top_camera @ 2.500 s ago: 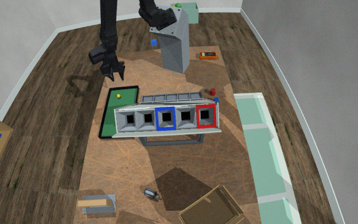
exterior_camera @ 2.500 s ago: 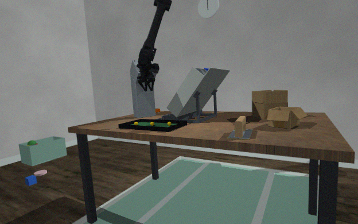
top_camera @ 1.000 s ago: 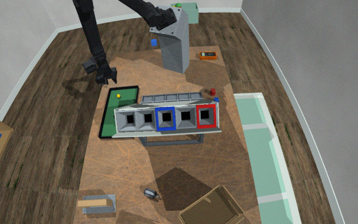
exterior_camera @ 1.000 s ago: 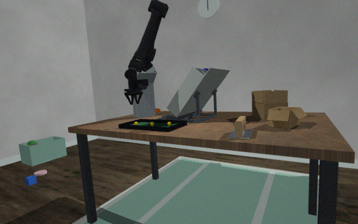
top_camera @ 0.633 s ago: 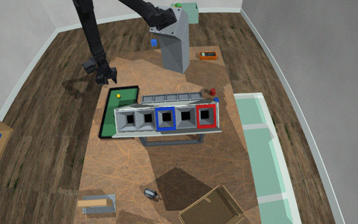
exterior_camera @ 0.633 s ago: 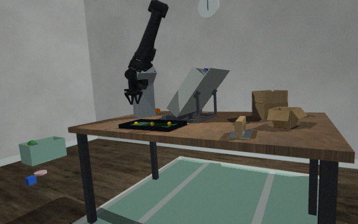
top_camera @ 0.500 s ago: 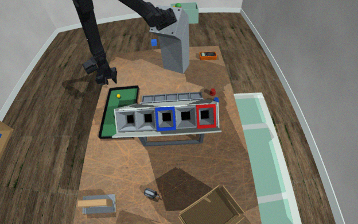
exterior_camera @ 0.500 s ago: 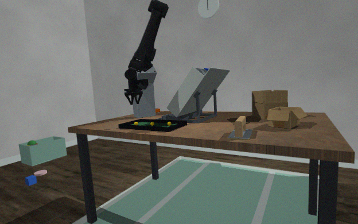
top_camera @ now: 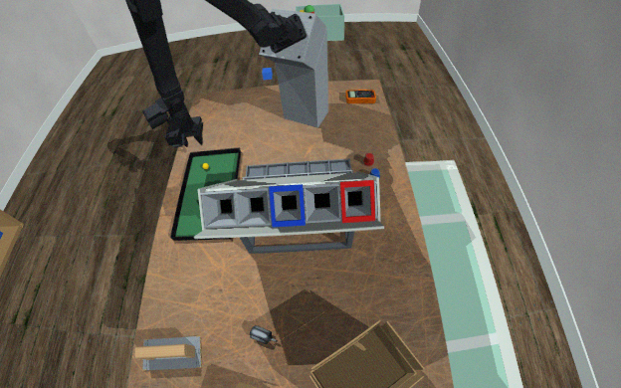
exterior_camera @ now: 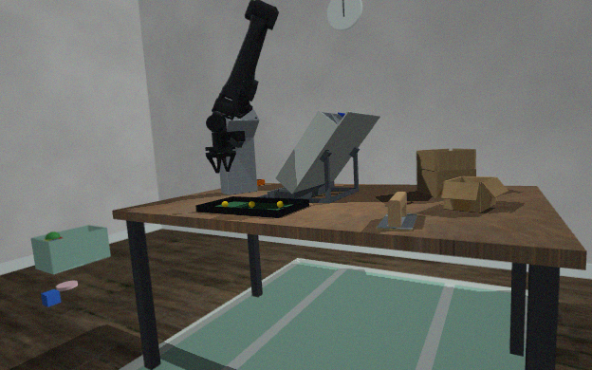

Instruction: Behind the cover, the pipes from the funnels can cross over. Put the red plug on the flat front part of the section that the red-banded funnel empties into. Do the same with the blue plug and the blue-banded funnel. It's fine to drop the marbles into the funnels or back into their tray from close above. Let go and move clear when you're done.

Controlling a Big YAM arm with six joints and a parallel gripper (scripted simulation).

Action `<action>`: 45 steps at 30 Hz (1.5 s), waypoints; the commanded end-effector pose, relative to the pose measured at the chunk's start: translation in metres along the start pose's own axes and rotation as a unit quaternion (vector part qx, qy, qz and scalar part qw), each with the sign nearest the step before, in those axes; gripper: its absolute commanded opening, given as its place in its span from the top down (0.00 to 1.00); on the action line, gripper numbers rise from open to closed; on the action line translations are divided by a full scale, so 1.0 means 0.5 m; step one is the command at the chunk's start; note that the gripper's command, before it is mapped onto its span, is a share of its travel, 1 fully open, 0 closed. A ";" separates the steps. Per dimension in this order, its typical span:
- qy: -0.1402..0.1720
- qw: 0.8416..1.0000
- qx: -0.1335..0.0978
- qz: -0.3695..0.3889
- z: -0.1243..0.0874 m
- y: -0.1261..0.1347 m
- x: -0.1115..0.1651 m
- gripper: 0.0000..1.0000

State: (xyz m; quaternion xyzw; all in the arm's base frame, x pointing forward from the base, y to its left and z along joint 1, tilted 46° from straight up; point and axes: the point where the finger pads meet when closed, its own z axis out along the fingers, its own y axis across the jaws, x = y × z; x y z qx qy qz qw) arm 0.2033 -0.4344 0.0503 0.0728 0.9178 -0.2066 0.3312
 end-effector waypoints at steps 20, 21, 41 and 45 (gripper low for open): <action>0.000 1.000 -0.003 0.000 0.074 0.002 -0.001 0.44; 0.000 1.000 -0.003 0.000 0.074 0.002 -0.001 0.44; 0.000 1.000 0.003 0.004 0.211 -0.009 0.008 0.44; 0.004 1.000 -0.002 0.006 0.211 -0.001 0.014 0.44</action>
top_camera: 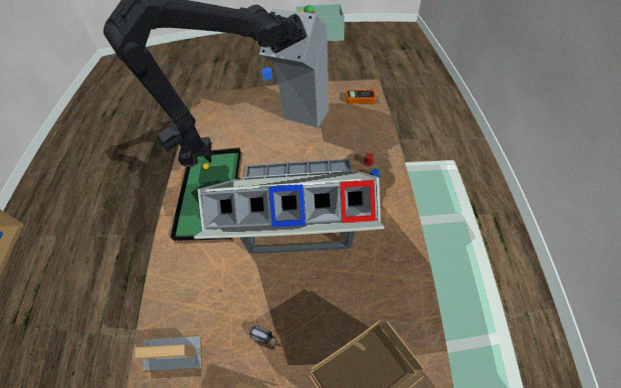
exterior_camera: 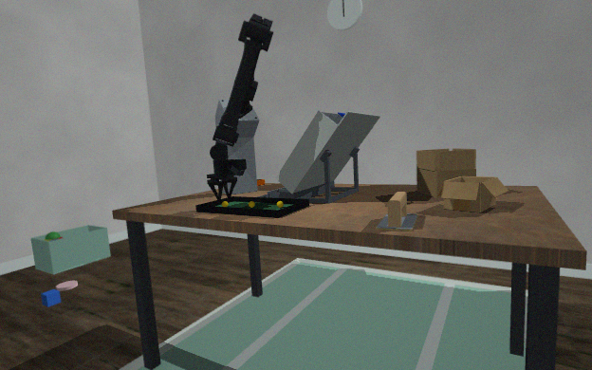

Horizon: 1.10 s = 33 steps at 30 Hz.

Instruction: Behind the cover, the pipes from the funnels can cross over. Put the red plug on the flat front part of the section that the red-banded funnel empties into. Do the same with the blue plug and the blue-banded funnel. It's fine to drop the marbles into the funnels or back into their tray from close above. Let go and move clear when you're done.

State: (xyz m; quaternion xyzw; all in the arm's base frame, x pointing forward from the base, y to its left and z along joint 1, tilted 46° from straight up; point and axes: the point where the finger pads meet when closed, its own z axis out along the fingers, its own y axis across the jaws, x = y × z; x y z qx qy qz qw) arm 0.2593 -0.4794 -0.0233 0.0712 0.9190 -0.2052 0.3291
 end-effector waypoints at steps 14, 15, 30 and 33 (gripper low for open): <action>0.002 1.000 0.000 0.008 0.005 0.002 0.006 0.44; 0.002 1.000 0.000 0.008 0.005 0.002 0.006 0.44; -0.001 1.000 0.000 0.005 0.013 0.001 0.000 0.44; -0.002 1.000 -0.002 0.002 0.021 0.007 -0.007 0.44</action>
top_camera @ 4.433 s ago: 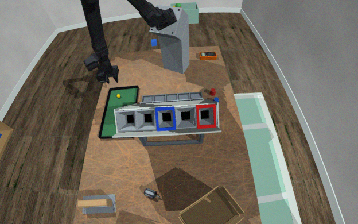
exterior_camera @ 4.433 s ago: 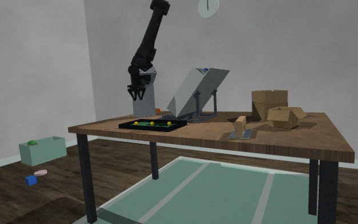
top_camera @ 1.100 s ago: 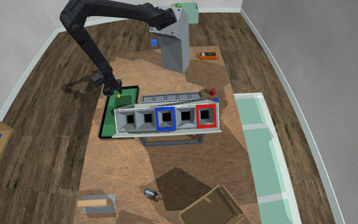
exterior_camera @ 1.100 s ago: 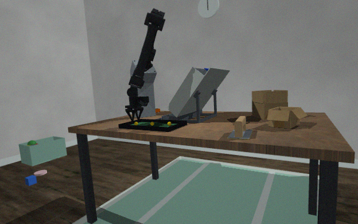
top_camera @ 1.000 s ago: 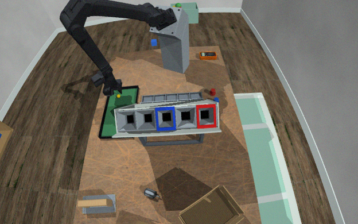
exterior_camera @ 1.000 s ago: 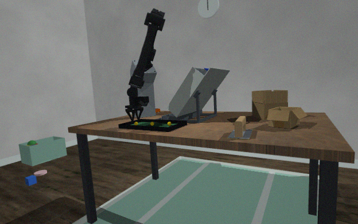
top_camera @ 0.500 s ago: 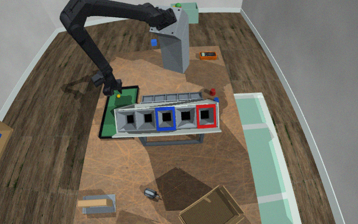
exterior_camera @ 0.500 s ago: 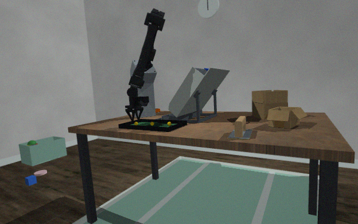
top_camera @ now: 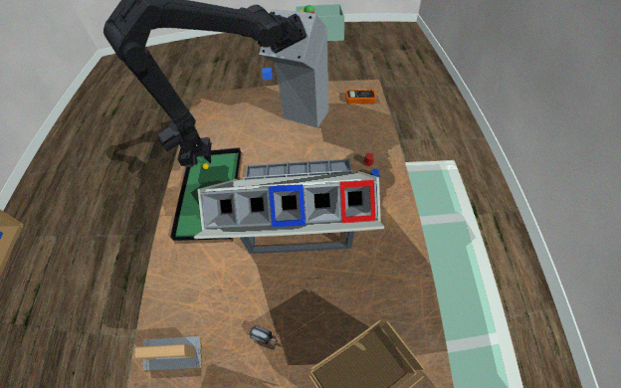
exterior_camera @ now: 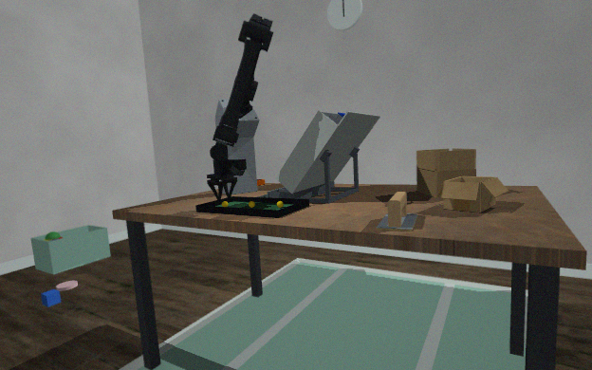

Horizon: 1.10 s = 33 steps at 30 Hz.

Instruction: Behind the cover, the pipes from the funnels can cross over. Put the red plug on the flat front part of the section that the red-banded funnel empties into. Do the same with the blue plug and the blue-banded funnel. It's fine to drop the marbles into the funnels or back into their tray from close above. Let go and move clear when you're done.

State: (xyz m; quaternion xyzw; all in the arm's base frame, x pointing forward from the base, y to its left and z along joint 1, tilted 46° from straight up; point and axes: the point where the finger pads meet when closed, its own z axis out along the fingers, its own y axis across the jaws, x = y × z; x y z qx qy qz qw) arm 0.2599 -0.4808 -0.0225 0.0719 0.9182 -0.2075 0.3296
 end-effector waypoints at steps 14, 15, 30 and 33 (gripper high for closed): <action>-0.002 1.000 -0.004 0.002 0.060 0.009 -0.007 0.44; -0.002 1.000 -0.004 0.002 0.062 0.010 -0.008 0.44; 0.002 1.000 -0.004 0.006 0.065 0.008 0.002 0.44; 0.002 1.000 -0.004 0.006 0.065 0.008 0.002 0.44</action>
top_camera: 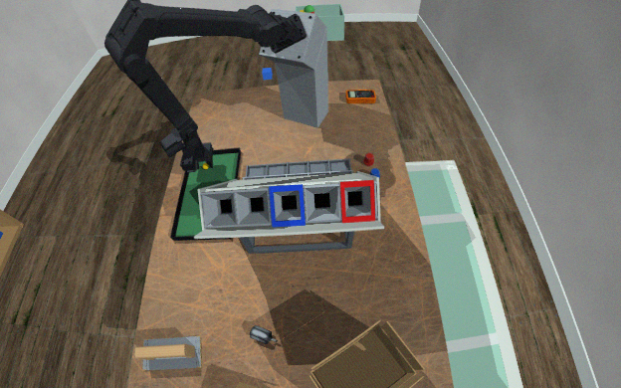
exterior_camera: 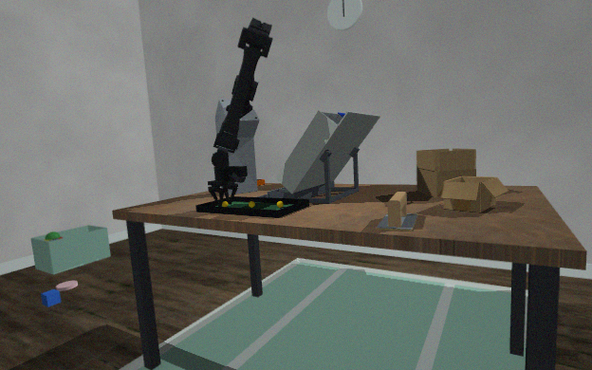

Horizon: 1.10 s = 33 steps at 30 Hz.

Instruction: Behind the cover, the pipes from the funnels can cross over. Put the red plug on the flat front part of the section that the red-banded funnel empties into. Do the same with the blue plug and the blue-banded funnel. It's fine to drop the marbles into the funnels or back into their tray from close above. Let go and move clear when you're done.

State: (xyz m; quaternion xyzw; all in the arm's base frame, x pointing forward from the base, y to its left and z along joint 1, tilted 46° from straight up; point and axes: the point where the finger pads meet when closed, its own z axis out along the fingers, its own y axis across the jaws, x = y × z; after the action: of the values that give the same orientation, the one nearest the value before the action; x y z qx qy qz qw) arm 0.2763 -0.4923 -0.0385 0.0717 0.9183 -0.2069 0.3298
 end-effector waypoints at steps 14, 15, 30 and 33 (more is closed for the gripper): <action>0.002 1.000 -0.004 0.006 0.014 0.009 0.008 0.44; 0.002 1.000 -0.004 0.006 0.014 0.009 0.008 0.44; 0.003 1.000 -0.007 0.005 0.018 0.021 0.010 0.44; 0.003 1.000 -0.007 0.005 0.018 0.021 0.010 0.44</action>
State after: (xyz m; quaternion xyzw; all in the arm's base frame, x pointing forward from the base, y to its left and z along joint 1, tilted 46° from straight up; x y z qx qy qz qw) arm 0.2765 -0.4929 -0.0394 0.0717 0.9177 -0.2083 0.3305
